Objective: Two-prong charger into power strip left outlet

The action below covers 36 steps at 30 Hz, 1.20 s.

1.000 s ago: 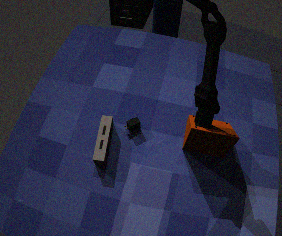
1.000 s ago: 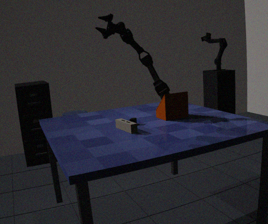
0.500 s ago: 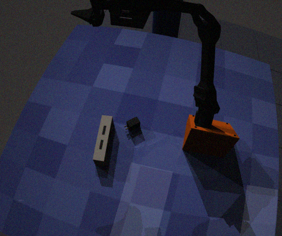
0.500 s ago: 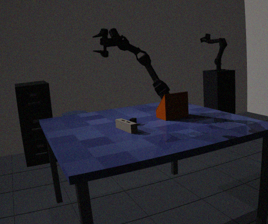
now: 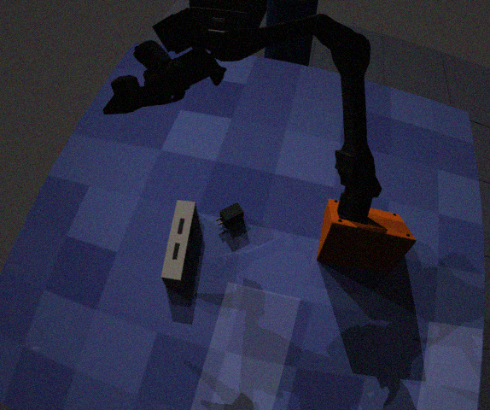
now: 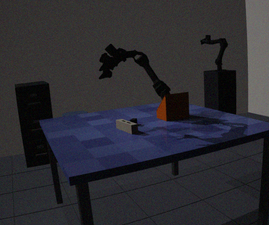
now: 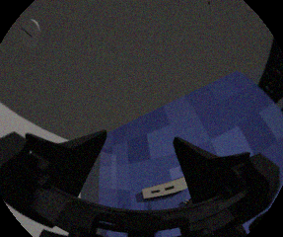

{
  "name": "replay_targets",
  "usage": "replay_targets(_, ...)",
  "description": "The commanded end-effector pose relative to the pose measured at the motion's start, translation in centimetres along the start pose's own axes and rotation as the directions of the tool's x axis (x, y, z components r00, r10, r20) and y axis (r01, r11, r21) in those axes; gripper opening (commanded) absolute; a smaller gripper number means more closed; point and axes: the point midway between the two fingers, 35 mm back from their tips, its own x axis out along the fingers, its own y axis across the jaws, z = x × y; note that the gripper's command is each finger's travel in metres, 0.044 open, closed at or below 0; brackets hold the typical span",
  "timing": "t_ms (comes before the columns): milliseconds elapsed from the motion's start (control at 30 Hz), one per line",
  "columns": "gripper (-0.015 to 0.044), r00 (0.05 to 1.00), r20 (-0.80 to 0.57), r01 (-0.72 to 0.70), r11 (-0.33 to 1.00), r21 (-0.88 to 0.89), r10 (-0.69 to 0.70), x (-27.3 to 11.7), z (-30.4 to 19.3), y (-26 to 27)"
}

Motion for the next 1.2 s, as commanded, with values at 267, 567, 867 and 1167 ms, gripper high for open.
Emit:
replay_targets(267, 0.0440, 0.918, -0.310, 0.080, 0.883, -0.463, -0.246, 3.1, -11.3, -7.3)
replay_targets(567, 0.0440, 0.746, -0.496, -0.070, 0.689, -0.722, -0.444, 2.5, -19.2, -13.4)
replay_targets(867, 0.0440, 0.503, -0.599, -0.363, 0.477, -0.800, -0.622, -0.5, -25.6, -19.3)
replay_targets(1167, 0.0440, 0.467, -0.607, -0.409, 0.451, -0.793, -0.643, -1.3, -26.5, -20.0)
